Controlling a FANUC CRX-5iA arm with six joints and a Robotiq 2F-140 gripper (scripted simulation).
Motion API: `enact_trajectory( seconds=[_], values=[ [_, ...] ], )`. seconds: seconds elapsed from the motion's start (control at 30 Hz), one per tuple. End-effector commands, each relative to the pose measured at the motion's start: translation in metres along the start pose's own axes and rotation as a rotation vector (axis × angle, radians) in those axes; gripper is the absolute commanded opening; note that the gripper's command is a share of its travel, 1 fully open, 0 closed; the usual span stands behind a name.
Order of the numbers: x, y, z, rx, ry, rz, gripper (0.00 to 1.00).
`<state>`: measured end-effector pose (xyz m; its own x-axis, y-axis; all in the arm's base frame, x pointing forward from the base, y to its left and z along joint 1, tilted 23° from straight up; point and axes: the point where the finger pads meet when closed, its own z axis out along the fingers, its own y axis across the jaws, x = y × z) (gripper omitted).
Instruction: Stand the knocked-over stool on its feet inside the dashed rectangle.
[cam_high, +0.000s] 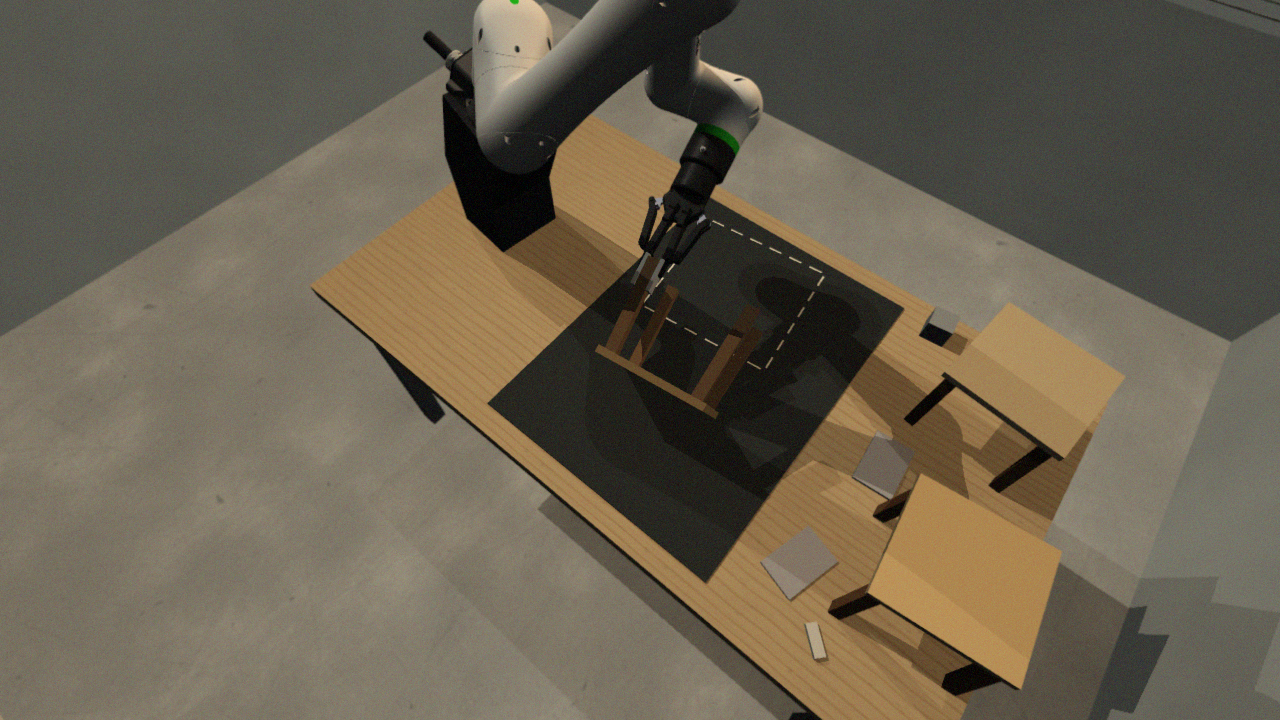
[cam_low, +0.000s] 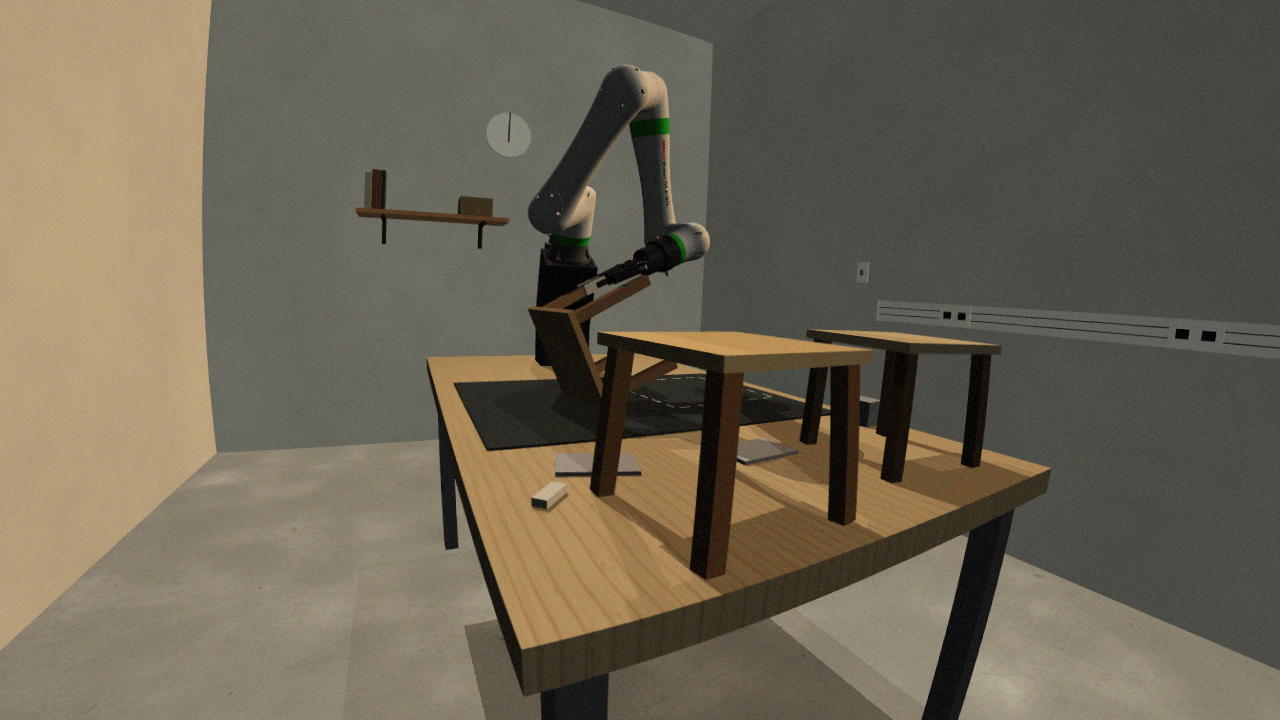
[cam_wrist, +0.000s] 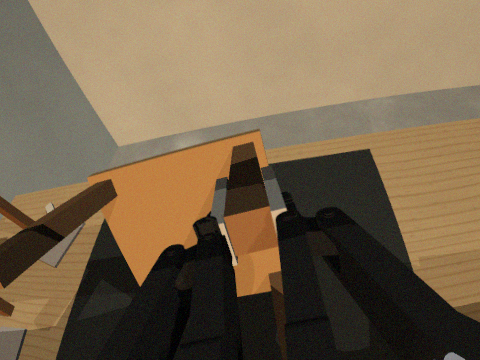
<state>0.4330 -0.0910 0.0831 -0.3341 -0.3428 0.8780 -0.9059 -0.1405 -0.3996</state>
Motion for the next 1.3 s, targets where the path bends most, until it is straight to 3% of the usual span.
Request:
enact_trajectory(
  seconds=[0.0,0.1,0.43,0.6,1.1,1.27],
  values=[
    [-0.003,0.0,-0.004,-0.006,0.078,-0.002,0.1],
    [-0.024,-0.001,-0.025,-0.006,0.079,-0.002,0.1],
    [-0.027,-0.001,-0.028,-0.007,0.205,-0.01,0.1],
    [-0.052,-0.003,-0.048,-0.007,0.21,-0.01,0.1],
    [-0.056,-0.003,-0.051,-0.007,0.335,-0.017,0.1],
    [-0.067,-0.003,-0.058,-0.007,0.335,-0.017,0.1]
  ],
)
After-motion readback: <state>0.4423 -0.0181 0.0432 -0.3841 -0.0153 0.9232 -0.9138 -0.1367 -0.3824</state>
